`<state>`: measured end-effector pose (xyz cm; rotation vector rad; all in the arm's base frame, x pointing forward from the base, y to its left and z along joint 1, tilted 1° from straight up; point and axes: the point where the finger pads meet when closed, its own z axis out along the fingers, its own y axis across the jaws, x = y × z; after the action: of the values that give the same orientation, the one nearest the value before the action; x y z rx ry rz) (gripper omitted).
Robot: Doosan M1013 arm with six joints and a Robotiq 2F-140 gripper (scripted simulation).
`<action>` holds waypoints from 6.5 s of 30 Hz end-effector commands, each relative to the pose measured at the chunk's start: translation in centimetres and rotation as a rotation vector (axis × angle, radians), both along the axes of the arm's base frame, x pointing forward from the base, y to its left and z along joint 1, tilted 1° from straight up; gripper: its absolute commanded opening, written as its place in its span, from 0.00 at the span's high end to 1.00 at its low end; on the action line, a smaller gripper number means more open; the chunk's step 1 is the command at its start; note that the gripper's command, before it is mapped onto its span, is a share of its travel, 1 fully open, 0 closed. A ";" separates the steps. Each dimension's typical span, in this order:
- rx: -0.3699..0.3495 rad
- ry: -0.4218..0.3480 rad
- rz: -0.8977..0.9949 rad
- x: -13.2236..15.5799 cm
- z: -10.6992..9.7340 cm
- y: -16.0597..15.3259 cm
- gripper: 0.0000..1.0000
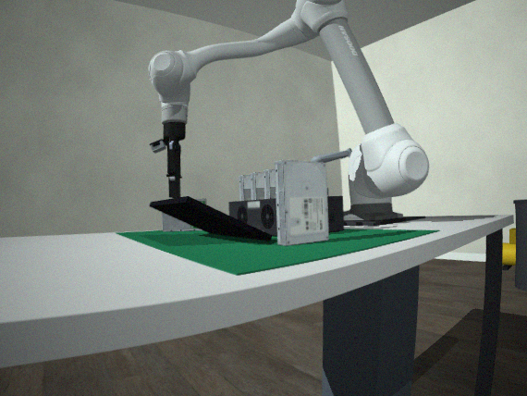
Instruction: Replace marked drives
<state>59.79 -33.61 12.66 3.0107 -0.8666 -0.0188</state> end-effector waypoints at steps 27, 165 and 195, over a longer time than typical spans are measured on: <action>0.000 -0.001 0.000 0.0 -2.6 0.0 0.60; 0.000 -0.001 0.000 0.0 -3.8 0.0 0.90; 0.000 -0.001 0.000 0.1 4.0 0.0 0.90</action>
<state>59.83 -33.59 15.83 3.0107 -0.8666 -0.0187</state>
